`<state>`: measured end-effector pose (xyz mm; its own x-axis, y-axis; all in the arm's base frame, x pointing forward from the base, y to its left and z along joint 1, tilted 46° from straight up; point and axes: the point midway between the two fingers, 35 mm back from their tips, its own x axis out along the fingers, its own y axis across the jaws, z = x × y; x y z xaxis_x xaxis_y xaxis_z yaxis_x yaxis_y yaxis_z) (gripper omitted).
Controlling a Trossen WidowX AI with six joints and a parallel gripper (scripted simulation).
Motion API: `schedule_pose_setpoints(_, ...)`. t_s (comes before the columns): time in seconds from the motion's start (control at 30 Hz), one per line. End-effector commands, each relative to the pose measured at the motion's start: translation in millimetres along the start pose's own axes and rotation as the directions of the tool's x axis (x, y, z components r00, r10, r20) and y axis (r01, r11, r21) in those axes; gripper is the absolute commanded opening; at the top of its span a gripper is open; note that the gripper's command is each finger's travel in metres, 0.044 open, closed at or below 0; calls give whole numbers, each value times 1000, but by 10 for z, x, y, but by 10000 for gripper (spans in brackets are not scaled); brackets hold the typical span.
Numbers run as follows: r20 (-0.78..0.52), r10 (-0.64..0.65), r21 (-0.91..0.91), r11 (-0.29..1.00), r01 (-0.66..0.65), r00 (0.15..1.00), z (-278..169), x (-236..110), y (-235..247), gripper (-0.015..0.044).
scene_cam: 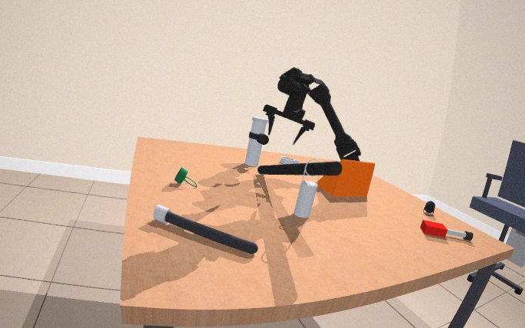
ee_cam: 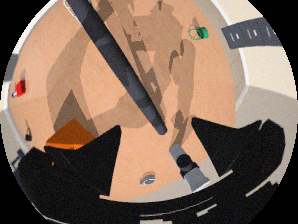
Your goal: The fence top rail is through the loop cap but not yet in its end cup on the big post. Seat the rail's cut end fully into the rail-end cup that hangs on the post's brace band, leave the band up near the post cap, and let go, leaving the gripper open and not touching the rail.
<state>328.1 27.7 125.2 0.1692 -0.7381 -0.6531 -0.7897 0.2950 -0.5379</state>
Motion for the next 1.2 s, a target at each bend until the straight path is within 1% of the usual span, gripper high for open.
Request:
schedule_pose_setpoints(0.0, -51, 156, -449, 879, -162, 986, 35, 241, 29, 440)
schedule_pose_setpoints(0.3, -51, 156, -449, 879, -162, 986, 35, 241, 29, 440)
schedule_pose_setpoints(0.4, -50, 156, -449, 879, -162, 987, 32, 352, 43, 440)
schedule_pose_setpoints(0.5, -51, 155, -448, 879, -161, 987, 17, 563, 77, 440)
schedule_pose_setpoints(0.67, -51, 154, -448, 879, -161, 987, 13, 616, 85, 440)
schedule_pose_setpoints(0.77, -52, 154, -448, 879, -161, 987, 6, 720, 101, 440)
schedule_pose_setpoints(1.17, -51, 154, -448, 879, -161, 987, 7, 853, 116, 440)
